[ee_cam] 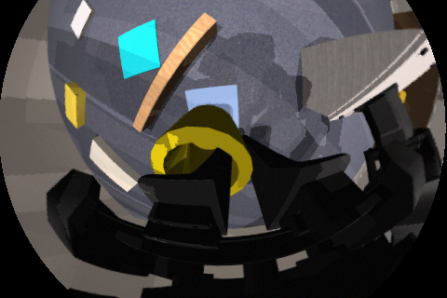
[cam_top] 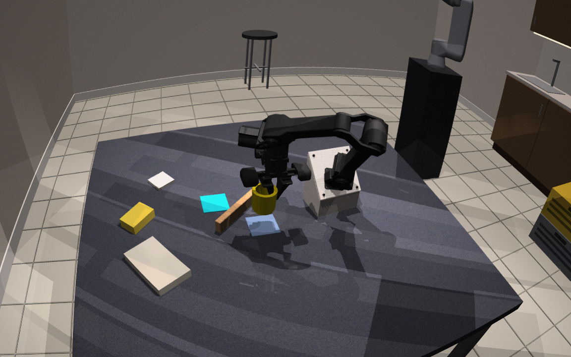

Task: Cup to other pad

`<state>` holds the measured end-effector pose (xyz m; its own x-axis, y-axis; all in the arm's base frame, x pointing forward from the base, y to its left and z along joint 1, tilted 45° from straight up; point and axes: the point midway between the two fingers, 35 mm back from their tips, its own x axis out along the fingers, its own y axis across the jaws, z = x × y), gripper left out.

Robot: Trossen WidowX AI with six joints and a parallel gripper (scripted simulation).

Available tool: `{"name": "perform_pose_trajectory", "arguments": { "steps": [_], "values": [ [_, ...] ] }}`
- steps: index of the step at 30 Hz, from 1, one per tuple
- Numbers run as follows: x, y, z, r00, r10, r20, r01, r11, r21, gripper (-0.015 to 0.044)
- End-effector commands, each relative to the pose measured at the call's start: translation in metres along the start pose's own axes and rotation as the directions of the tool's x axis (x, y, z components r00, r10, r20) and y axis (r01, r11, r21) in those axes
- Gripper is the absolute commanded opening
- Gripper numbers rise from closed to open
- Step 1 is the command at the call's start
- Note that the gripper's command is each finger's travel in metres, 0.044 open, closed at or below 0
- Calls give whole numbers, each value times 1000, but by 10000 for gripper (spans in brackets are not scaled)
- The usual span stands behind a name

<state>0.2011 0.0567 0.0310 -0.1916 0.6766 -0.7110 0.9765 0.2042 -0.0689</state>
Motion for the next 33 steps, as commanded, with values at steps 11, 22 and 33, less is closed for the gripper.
{"name": "perform_pose_trajectory", "arguments": {
  "steps": [11,22,33],
  "values": [
    [1,0,0,1000,-1,0,1,1000,1,0],
    [0,6,7,1000,0,2,0,1000,-1,0],
    [0,19,20,1000,0,5,0,1000,-5,0]
  ]
}}
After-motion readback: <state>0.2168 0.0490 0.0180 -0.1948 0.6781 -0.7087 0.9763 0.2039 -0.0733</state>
